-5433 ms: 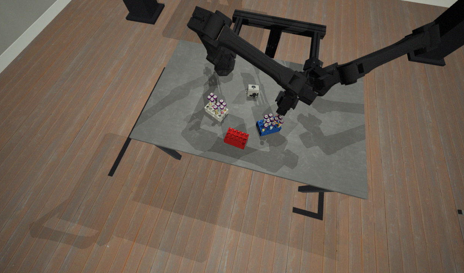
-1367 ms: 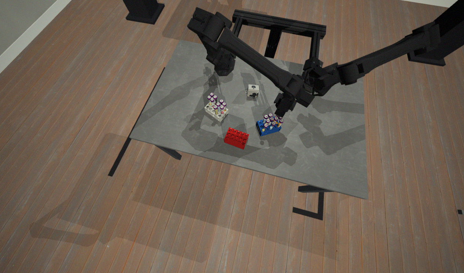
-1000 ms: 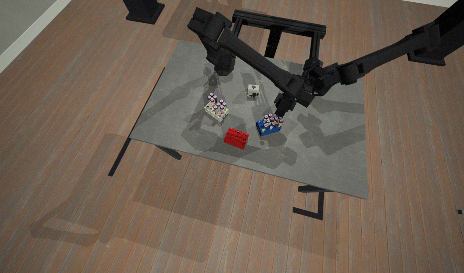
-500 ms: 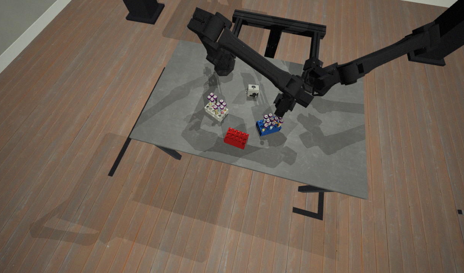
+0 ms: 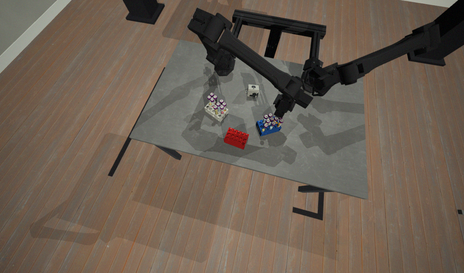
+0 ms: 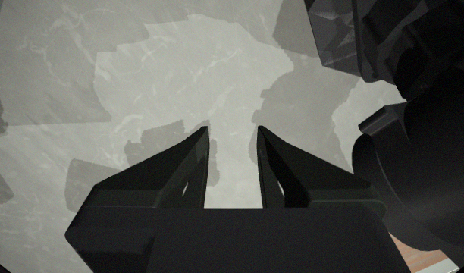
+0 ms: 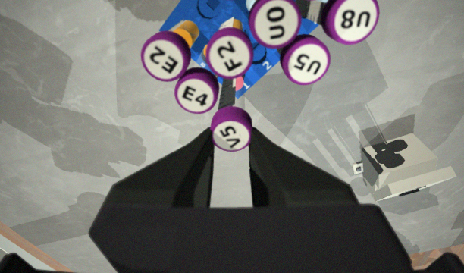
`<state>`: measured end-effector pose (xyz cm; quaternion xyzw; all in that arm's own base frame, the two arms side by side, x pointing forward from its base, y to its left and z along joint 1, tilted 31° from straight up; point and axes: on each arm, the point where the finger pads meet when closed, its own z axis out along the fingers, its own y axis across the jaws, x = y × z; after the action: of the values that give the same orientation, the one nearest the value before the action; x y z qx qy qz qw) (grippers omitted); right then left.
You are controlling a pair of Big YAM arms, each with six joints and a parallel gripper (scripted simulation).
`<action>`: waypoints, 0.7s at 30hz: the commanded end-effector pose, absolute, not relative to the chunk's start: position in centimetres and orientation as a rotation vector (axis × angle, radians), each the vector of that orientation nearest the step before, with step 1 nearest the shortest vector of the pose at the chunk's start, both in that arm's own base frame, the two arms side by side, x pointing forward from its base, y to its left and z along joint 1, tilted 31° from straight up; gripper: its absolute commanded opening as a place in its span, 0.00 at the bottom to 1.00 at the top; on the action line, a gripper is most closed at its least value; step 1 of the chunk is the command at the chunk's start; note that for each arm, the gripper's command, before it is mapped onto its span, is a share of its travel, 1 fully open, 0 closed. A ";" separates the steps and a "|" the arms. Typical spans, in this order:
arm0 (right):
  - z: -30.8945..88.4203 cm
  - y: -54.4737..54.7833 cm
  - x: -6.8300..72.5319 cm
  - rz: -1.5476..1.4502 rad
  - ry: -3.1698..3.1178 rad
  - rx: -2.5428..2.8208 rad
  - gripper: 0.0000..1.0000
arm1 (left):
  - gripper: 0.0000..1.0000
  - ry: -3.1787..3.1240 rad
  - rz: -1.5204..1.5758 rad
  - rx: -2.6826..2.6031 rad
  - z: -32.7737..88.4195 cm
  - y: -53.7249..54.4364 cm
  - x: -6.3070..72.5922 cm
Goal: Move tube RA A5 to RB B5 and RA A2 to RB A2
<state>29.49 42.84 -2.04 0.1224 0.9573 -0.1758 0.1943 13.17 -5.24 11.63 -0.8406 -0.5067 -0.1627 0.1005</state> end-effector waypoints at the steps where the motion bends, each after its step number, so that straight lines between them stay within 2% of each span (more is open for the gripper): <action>1: -3.4 41.8 30.1 -0.528 2.688 0.343 0.00 | 0.30 -1.516 -0.492 -2.502 12.5 -5.9 13.7; 21: -4.1 41.5 30.3 -0.527 2.688 0.343 0.00 | 0.30 -1.516 -0.492 -2.502 12.5 -5.9 13.7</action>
<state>29.83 42.45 -2.87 0.1228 0.9572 -0.1763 0.1940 13.17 -5.24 11.63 -0.8406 -0.5067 -0.1627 0.1005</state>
